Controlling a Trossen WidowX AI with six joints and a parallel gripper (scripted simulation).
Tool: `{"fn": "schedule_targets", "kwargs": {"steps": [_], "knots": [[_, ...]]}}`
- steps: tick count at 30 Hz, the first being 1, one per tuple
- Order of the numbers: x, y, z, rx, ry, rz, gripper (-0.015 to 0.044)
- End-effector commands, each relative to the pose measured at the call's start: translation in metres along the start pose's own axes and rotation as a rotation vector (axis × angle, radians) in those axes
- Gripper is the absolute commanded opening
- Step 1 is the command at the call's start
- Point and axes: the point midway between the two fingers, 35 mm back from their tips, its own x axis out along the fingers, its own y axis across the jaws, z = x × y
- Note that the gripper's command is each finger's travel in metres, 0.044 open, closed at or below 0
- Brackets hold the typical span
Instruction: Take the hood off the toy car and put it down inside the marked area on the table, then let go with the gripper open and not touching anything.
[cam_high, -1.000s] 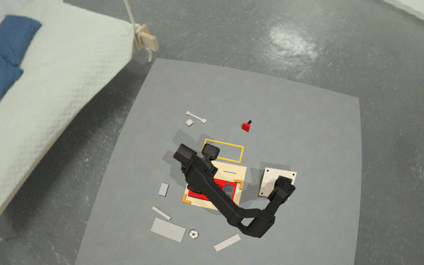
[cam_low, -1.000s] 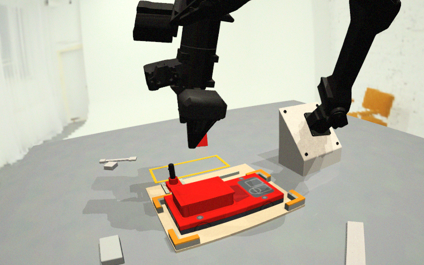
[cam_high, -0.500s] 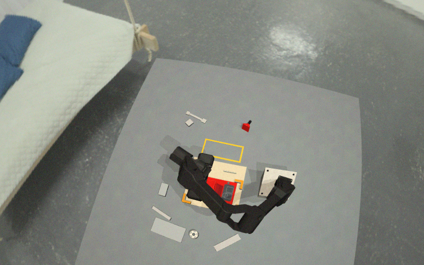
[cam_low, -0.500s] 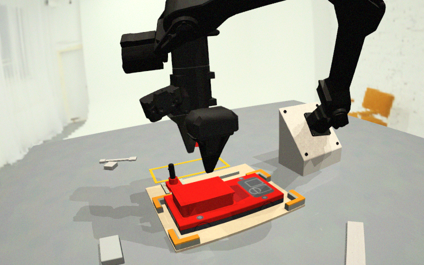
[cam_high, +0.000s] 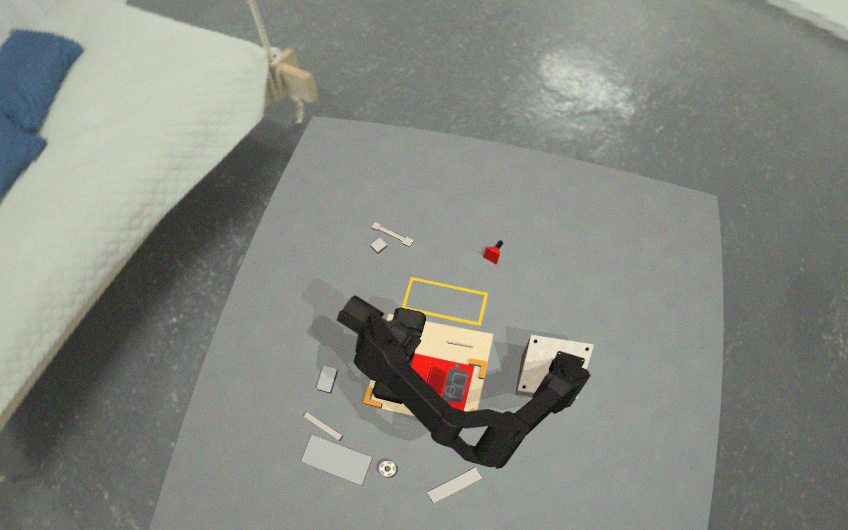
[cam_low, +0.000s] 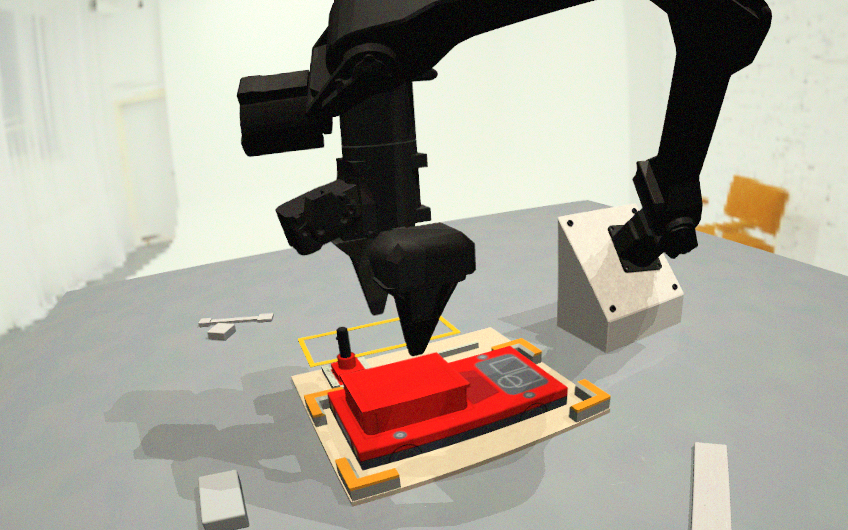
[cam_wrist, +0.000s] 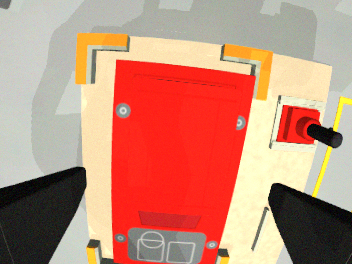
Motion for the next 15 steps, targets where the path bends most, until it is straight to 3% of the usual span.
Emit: {"fn": "schedule_targets", "kwargs": {"steps": [1,15], "knots": [[0.0047,-0.0002,-0.0014,0.009,0.004,0.005,0.0440],[0.0142,-0.0004,-0.0012,0.009,0.004,0.005,0.0440]]}}
